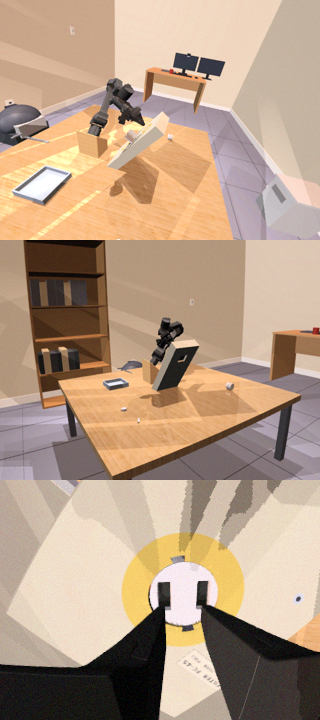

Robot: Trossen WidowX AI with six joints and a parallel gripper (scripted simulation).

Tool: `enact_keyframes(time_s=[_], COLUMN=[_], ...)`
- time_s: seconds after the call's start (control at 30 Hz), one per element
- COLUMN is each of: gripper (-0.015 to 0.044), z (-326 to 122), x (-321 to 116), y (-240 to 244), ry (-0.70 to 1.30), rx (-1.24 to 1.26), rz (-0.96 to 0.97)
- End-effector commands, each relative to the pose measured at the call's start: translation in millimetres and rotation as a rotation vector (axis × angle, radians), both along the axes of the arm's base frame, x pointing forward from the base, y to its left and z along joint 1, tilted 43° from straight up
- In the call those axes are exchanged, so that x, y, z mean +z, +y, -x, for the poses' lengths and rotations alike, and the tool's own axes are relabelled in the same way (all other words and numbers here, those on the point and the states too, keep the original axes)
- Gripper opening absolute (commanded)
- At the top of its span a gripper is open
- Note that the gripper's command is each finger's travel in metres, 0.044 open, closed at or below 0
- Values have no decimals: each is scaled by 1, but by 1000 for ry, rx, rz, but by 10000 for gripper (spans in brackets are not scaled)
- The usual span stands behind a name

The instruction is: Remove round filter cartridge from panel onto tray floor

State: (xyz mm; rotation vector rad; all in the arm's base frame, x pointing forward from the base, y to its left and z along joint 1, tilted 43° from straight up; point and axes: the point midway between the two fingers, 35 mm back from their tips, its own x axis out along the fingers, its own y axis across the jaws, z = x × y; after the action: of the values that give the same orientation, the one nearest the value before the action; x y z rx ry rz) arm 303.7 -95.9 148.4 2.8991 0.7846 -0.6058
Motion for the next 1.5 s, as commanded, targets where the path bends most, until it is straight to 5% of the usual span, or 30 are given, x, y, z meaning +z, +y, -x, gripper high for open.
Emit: enact_keyframes(time_s=[0.0,1.47], gripper=[95,95], z=[-5,-15], x=[-5,-9], y=[5,13], ry=[5,-1], rx=[-2,-4], rz=[-7,-11])
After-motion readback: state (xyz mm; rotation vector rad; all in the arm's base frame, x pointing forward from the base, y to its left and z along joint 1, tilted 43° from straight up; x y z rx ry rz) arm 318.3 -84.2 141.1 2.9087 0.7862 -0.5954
